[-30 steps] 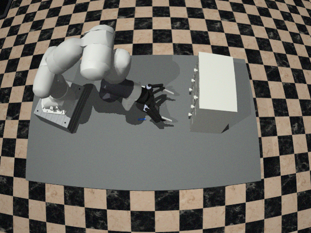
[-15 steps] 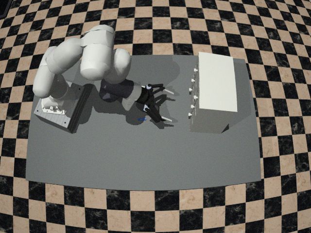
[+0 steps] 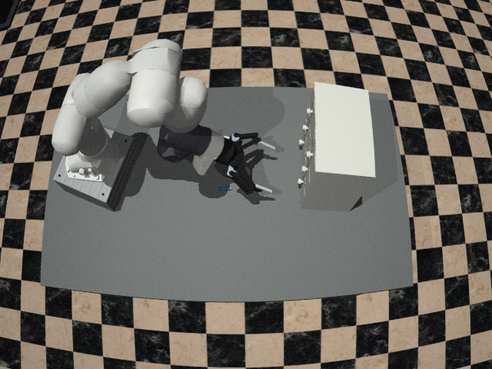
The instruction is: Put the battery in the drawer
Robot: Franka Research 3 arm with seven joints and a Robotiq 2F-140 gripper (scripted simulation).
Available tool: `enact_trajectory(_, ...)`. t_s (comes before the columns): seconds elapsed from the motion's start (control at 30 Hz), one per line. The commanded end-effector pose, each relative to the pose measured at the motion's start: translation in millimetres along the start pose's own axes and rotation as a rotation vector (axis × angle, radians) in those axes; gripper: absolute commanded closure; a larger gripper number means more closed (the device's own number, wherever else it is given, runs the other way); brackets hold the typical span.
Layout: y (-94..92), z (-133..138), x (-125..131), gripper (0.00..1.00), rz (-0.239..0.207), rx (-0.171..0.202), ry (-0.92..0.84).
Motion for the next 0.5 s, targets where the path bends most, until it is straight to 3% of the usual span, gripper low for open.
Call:
enact_trajectory(0.0,-1.3,0.6,1.9,0.00,-0.003,0.002,-0.007)
enact_trajectory(0.17,-6.6,0.9,8.1,0.00,-0.003,0.002,-0.007)
enact_trajectory(0.47,-33.8,2.8,40.4,0.00,-0.003,0.002,-0.007)
Point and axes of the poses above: the point where the finger pads meet when closed, its own y axis out along the fingers, its own z axis across the jaws, x = y × z, the point moved 5 cm from there along -y, back along the fingers, and after that the axes turned 3 degrees about y, right-handed, at the moved point
